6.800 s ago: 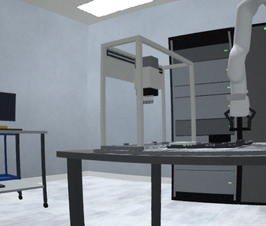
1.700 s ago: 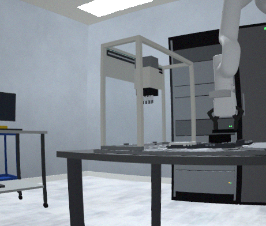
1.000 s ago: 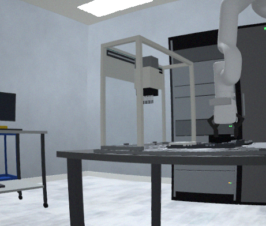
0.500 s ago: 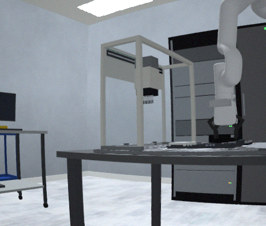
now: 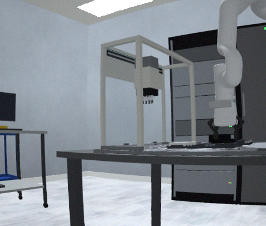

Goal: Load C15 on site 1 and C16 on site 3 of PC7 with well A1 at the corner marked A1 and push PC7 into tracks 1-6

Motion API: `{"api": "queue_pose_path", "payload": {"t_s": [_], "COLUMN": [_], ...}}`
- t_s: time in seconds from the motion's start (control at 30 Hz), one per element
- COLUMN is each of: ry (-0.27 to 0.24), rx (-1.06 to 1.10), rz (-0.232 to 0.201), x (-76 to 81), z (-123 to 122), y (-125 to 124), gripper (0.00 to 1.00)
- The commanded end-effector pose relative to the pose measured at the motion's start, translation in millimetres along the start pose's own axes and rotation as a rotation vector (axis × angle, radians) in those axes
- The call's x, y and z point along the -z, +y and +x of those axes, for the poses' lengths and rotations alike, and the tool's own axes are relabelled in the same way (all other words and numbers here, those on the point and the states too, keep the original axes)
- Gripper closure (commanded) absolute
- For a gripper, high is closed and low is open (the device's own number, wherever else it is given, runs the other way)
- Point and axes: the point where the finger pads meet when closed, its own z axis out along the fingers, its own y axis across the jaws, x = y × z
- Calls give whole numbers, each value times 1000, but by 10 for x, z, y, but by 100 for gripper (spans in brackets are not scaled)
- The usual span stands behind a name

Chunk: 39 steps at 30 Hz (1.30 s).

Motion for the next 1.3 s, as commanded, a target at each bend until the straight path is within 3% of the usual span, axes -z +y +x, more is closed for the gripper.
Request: {"api": "queue_pose_path", "payload": {"t_s": [0.0,0.77,0.8,1.27], "ry": [0,0,0,0], "rx": [0,0,0,0], "rz": [-2,-2,-2,-2], "x": [-21,-48,-55,-55], "z": [2,2,2,2], "y": [8,8,8,8], "gripper": [100,100,0,0]}}
